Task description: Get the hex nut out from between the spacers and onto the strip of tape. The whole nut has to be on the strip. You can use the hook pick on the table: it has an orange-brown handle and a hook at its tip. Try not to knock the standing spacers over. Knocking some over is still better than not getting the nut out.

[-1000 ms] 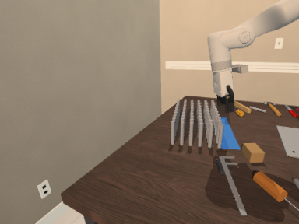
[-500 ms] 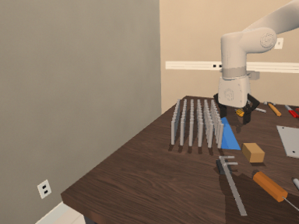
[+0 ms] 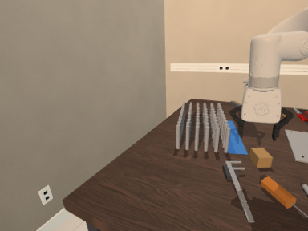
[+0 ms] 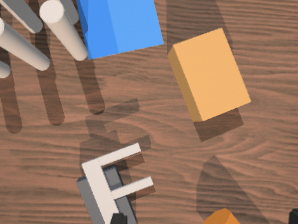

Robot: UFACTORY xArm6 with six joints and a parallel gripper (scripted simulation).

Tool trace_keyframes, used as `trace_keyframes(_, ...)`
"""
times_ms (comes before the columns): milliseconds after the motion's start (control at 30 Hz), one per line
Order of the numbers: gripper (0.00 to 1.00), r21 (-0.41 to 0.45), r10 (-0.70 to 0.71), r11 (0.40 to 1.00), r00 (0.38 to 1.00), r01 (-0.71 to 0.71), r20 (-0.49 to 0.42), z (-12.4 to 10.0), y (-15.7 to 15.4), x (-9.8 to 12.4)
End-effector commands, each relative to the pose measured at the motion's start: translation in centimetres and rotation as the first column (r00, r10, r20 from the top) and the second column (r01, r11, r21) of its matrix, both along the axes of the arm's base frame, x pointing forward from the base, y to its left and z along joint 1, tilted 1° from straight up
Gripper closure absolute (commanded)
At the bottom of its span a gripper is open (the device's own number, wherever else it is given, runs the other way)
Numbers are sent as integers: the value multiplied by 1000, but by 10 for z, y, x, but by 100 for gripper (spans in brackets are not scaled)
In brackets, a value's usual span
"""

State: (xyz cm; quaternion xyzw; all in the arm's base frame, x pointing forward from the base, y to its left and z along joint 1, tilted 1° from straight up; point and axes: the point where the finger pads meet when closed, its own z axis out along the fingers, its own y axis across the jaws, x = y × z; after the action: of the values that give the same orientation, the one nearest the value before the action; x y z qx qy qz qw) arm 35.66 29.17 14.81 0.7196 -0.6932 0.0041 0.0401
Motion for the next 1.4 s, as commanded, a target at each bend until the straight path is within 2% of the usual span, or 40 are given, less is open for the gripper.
trace_keyframes(0, 0, 32, 232, 972, 973, -232, 16, -3, 27, -23)
trace_keyframes(67, 0, 37, 306, 951, 952, -306, 21, -5, 34, -32)
trace_keyframes(133, 0, 37, 306, 951, 952, -306, 21, -5, 34, -32)
trace_keyframes(367, 0, 47, 496, 867, 868, -497, 36, -9, 54, -56)
trace_keyframes(633, 0, 50, 602, 796, 797, -603, 46, -12, 65, -72)
trace_keyframes(1167, 0, 51, 630, 773, 775, -632, 49, -12, 68, -77)
trace_keyframes(1200, 35, 51, 630, 773, 775, -632, 49, -12, 68, -77)
trace_keyframes(1367, 35, 52, 630, 773, 775, -632, 48, -13, 68, -77)
